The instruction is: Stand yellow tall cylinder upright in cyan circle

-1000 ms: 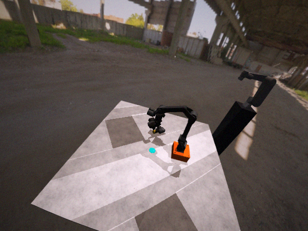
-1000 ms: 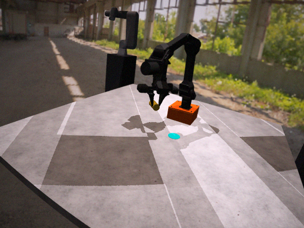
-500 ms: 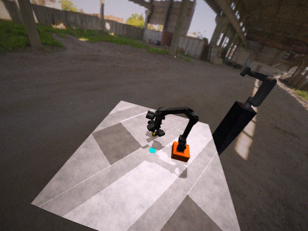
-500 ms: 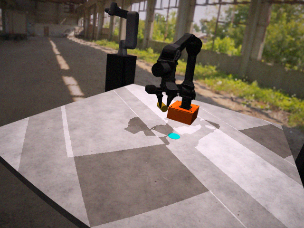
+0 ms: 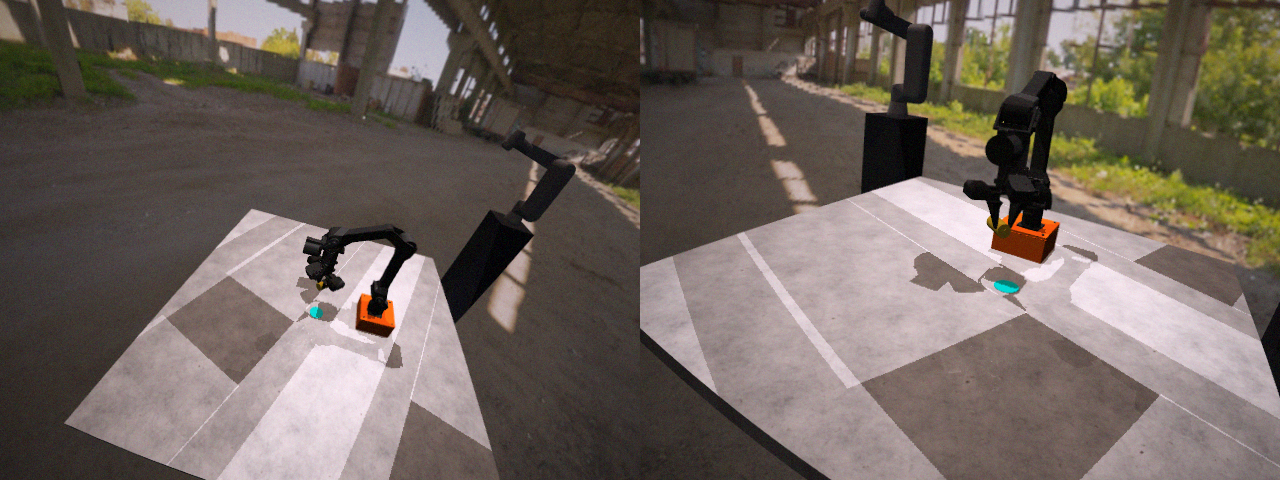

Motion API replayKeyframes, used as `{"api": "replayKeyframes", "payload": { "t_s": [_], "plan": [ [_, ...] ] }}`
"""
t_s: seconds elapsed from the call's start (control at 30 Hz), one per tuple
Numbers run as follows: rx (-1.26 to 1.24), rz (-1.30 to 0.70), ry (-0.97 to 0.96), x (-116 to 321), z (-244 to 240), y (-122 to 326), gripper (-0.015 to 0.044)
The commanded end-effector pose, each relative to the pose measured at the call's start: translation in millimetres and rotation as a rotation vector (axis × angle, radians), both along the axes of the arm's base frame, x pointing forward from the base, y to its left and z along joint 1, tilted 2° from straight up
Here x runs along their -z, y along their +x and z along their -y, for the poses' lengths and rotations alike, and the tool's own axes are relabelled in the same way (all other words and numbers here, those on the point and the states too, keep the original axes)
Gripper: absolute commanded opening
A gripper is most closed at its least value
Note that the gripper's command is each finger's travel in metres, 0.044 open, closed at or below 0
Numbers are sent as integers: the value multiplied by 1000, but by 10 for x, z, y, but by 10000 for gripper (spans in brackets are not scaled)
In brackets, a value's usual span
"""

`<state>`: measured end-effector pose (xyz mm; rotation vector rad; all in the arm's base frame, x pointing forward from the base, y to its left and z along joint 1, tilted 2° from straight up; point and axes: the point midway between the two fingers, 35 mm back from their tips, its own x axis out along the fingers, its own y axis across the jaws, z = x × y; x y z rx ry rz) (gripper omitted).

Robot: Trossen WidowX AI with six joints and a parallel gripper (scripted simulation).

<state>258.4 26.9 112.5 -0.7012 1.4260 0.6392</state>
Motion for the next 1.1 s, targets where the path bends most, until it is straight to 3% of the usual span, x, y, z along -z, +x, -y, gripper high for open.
{"api": "replayKeyframes", "payload": {
  "t_s": [0.0, 1.07],
  "plan": [
    [3, -1, -5, -4, -95, -57, 105],
    [53, 39, 120, 133, -318, -88, 105]
  ]
}}
